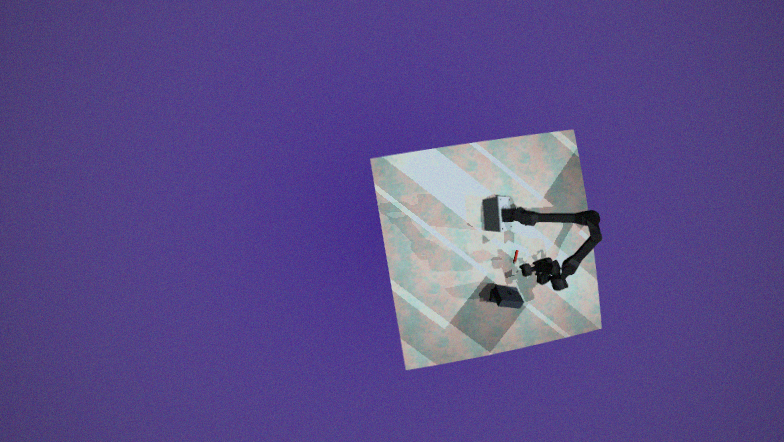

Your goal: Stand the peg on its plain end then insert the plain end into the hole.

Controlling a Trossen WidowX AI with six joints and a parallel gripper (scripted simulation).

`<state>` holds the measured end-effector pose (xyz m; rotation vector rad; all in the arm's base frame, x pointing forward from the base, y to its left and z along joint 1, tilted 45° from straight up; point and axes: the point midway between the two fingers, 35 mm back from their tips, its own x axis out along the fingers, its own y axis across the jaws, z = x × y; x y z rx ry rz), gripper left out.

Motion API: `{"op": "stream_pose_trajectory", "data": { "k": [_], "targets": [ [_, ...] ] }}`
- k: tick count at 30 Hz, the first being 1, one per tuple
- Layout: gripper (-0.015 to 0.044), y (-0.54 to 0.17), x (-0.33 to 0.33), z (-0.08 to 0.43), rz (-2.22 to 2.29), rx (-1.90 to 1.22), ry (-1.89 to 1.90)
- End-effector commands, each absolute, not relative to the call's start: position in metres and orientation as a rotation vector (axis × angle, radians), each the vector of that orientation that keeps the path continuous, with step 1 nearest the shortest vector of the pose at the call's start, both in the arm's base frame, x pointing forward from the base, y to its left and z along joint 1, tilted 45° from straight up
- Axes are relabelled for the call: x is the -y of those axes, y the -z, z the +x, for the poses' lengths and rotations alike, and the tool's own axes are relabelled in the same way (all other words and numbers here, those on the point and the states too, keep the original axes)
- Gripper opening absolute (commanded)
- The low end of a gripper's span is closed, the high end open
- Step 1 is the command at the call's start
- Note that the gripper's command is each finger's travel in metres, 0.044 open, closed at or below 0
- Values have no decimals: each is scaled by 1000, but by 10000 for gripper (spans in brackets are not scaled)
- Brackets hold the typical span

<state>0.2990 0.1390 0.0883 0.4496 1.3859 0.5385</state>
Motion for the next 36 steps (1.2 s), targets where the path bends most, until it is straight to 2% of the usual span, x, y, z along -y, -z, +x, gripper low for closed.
{"op": "stream_pose_trajectory", "data": {
  "k": [1,10,36],
  "targets": [
    [440,-80,-132,296,577,-1445,-493],
    [440,-66,-118,290,848,-1554,-393],
    [440,-43,-140,293,851,-1556,-389]
  ]
}}
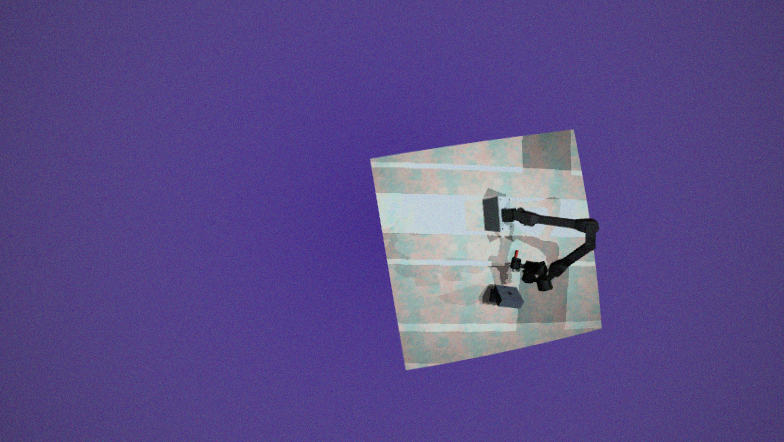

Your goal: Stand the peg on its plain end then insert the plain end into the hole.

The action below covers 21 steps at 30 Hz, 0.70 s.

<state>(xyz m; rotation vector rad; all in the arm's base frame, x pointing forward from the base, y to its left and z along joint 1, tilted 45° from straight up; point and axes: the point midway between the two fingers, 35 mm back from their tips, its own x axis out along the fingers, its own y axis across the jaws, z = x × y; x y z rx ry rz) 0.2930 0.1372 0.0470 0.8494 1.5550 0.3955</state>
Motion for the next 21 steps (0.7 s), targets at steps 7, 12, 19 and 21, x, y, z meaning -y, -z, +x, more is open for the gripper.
{"op": "stream_pose_trajectory", "data": {
  "k": [7,12,19,21],
  "targets": [
    [440,-35,-148,293,851,-1556,-390],
    [440,-30,-154,293,852,-1556,-390],
    [440,-22,-162,293,853,-1556,-391],
    [440,-20,-164,292,854,-1556,-392]
  ]
}}
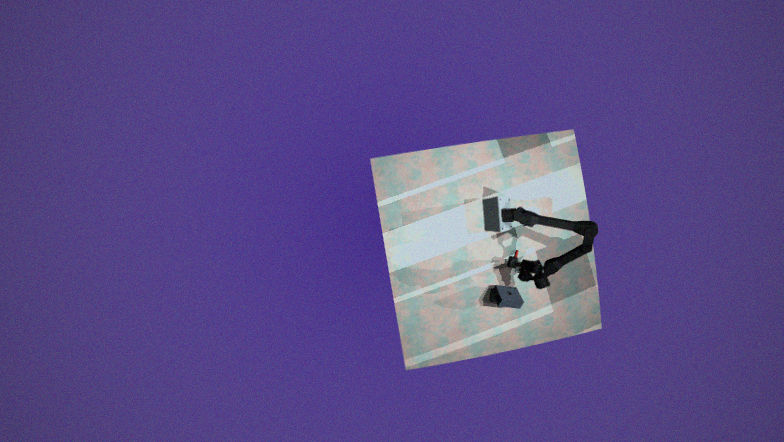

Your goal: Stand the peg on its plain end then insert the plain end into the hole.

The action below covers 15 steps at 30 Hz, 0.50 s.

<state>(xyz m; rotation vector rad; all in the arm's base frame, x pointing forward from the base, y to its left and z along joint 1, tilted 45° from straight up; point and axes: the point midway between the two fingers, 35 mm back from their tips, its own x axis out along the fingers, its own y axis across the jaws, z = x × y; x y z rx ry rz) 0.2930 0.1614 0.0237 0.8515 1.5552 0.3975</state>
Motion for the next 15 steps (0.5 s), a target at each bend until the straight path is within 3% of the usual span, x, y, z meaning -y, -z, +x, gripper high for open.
{"op": "stream_pose_trajectory", "data": {
  "k": [1,8,15],
  "targets": [
    [440,-19,-165,292,854,-1556,-392],
    [440,-13,-172,291,856,-1556,-393],
    [256,-13,-172,291,856,-1556,-393]
  ]
}}
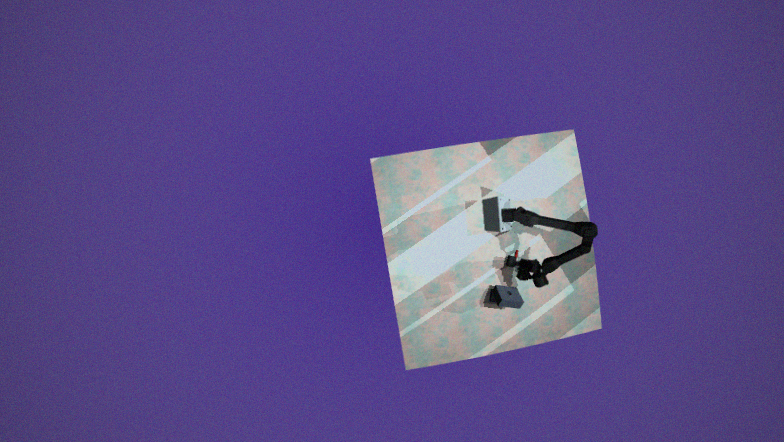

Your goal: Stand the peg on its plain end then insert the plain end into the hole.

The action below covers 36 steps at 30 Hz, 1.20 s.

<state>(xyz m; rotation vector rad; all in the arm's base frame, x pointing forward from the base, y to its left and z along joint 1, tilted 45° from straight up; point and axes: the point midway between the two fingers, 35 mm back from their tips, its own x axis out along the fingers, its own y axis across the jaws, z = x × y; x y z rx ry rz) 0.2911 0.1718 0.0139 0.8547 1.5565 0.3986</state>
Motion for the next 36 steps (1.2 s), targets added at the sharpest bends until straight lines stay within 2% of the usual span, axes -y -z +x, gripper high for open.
{"op": "stream_pose_trajectory", "data": {
  "k": [1,6,14,23,36],
  "targets": [
    [230,-13,-172,291,856,-1556,-393],
    [110,-13,-172,291,856,-1556,-393],
    [110,-13,-172,291,856,-1556,-393],
    [51,-13,-172,291,856,-1556,-393],
    [51,-17,-169,289,860,-1494,-365]
  ]
}}
